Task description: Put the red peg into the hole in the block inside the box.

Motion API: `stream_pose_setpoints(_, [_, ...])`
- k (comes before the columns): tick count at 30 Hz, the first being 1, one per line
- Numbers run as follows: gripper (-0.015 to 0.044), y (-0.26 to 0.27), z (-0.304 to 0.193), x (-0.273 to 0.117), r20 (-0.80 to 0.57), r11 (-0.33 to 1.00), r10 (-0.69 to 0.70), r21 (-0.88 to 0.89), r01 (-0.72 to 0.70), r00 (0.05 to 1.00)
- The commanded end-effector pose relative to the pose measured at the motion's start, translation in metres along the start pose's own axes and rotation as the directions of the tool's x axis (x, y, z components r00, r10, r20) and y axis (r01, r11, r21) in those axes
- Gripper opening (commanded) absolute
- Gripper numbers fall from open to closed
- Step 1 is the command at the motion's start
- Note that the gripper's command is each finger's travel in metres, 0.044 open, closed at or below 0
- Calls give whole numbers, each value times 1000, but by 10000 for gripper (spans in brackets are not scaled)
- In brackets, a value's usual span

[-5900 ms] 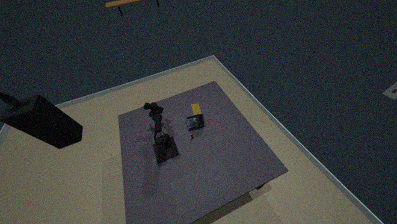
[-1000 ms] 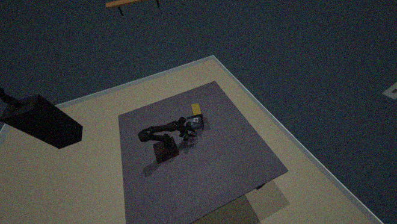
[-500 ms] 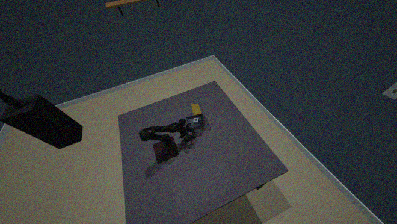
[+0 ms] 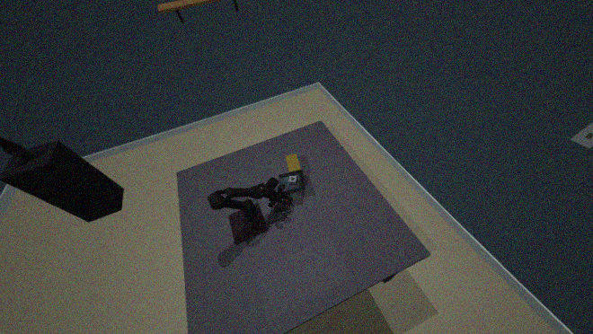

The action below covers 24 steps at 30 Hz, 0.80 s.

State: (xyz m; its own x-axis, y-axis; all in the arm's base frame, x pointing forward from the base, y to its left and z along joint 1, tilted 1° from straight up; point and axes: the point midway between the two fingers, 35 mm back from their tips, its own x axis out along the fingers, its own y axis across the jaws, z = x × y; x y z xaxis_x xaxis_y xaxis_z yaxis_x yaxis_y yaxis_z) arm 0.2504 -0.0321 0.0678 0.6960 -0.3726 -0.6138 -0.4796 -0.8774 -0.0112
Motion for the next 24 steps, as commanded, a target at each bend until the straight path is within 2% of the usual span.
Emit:
stream_pose_setpoints(1, [3, 0, 0, 0, -1, 1000, 1, 1, -1, 1000])
stream_pose_setpoints(24, [0, -1, -24, -18, 1, 1000, 1, -1, -1, 1000])
